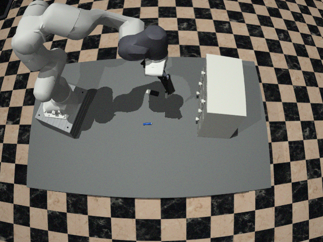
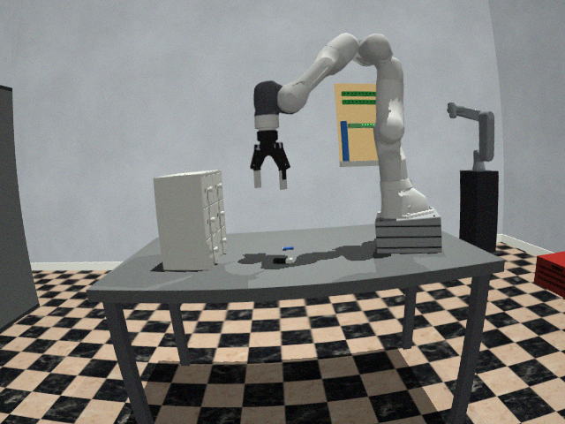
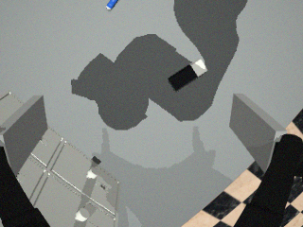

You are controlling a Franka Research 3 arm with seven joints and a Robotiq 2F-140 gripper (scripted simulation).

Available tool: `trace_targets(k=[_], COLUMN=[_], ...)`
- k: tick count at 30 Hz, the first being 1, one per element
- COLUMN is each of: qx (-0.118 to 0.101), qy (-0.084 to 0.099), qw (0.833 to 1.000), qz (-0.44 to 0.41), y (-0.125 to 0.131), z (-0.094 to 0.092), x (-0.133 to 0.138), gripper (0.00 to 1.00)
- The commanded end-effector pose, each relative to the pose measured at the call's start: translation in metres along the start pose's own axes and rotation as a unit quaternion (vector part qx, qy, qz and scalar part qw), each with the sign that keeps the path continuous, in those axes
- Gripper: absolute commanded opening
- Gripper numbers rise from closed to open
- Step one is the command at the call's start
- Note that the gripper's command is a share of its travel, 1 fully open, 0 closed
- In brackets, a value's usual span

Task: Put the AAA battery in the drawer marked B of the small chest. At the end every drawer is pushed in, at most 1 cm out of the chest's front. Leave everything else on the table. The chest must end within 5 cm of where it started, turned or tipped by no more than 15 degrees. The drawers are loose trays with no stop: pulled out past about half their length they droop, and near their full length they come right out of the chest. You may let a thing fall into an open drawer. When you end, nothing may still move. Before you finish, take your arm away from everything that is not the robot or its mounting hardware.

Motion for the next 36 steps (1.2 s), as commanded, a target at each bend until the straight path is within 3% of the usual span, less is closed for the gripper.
trace_targets(k=[1, 10, 15, 25, 27, 36], qx=[-0.002, -0.003, -0.003, -0.004, -0.004, -0.004], qy=[0.007, 0.007, 0.007, 0.007, 0.007, 0.006], qw=[0.994, 0.976, 0.957, 0.902, 0.902, 0.833], qz=[-0.113, -0.216, -0.29, -0.432, -0.432, -0.553], y=[0.002, 0.01, 0.015, 0.026, 0.026, 0.036], z=[0.001, 0.001, 0.001, 0.001, 0.001, 0.001], x=[0.002, 0.012, 0.019, 0.033, 0.033, 0.045], gripper=[1.0, 1.0, 1.0, 1.0, 1.0, 1.0])
Point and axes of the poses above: the point where the finger pads meet when closed, its own z axis out along the fingers, its own x axis across the jaws, y = z × x, the point moved 9 cm from there along -z, back along the fingers, and after that the axes turned 13 degrees about z, right-handed, at the moved point
